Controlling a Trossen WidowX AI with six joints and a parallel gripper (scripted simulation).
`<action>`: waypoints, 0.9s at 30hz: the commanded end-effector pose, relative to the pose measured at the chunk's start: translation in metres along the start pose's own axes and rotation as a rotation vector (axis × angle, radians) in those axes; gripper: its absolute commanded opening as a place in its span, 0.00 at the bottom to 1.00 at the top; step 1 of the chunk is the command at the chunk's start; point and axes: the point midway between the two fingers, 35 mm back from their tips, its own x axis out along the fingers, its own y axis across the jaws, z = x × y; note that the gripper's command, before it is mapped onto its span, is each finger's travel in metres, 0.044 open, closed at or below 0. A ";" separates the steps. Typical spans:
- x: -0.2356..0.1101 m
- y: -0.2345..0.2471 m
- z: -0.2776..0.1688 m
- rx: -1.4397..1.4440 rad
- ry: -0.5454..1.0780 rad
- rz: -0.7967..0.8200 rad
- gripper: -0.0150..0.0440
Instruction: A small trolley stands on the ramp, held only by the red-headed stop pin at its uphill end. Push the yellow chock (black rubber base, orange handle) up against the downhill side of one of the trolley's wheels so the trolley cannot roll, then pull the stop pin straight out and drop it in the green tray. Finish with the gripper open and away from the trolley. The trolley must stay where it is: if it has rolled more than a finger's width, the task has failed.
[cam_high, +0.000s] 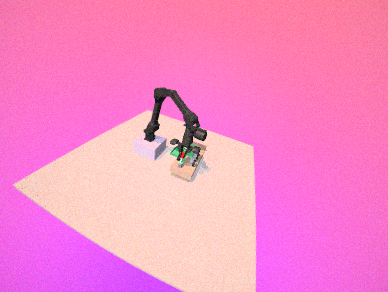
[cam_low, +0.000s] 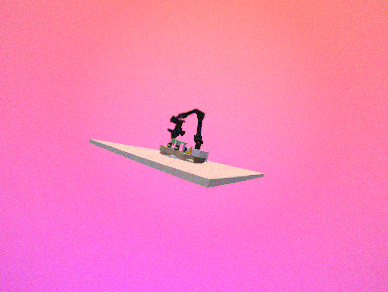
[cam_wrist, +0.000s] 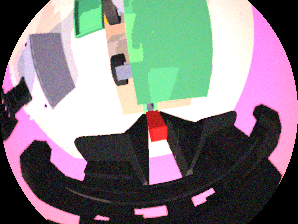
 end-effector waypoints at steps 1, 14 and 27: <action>-0.005 -0.001 -0.002 0.005 0.005 -0.002 0.25; -0.014 -0.001 -0.002 0.005 0.005 -0.002 0.25; -0.022 -0.001 -0.005 0.005 0.005 -0.002 0.25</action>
